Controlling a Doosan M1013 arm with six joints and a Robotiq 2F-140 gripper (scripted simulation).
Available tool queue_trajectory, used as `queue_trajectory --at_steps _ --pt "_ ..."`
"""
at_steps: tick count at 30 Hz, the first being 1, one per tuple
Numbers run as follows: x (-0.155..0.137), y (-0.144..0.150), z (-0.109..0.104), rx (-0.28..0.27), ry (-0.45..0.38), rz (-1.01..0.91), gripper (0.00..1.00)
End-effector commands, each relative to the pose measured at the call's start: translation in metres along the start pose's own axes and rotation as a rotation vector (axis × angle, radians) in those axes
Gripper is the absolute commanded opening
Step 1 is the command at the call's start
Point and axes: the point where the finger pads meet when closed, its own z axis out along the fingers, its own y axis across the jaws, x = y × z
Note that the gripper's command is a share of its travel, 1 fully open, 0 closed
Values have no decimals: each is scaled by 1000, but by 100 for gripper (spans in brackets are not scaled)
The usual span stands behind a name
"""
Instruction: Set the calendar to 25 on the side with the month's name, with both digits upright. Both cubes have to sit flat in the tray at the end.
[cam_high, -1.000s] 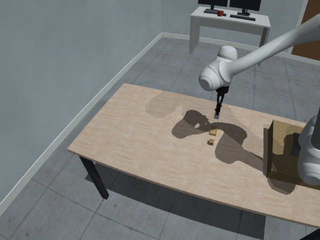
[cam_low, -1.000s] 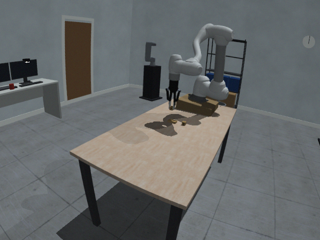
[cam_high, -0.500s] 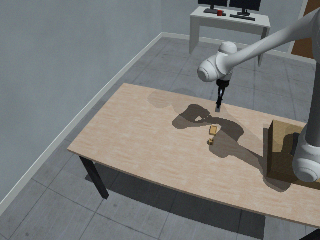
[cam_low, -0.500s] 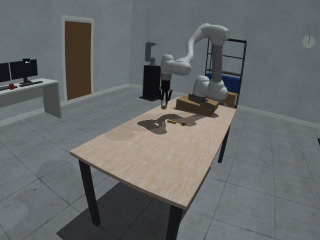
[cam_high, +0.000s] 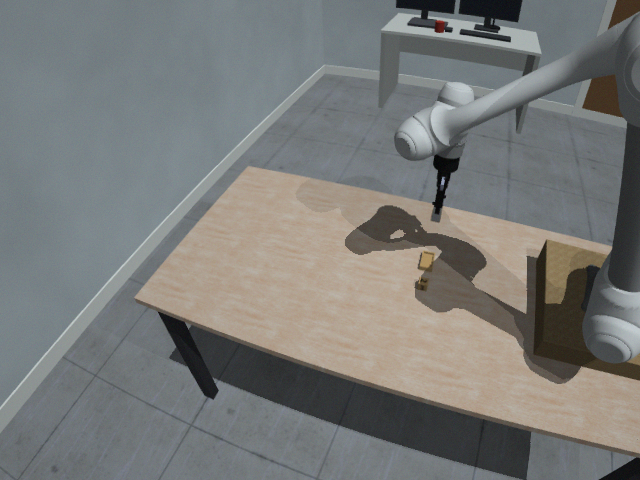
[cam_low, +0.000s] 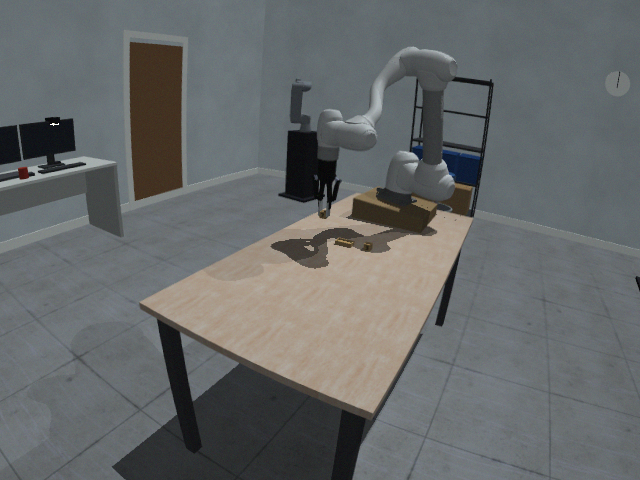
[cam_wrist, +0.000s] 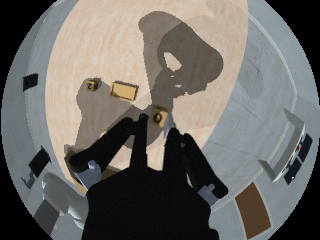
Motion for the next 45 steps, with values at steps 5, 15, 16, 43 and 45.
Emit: queue_trajectory --at_steps 5,15,16,43,45 --pt "0 0 5 0 0 0 24" --pt "0 0 45 0 0 0 24" --pt "0 0 50 0 0 0 24" --pt "0 0 95 0 0 0 24" --pt "0 0 95 0 0 0 24"
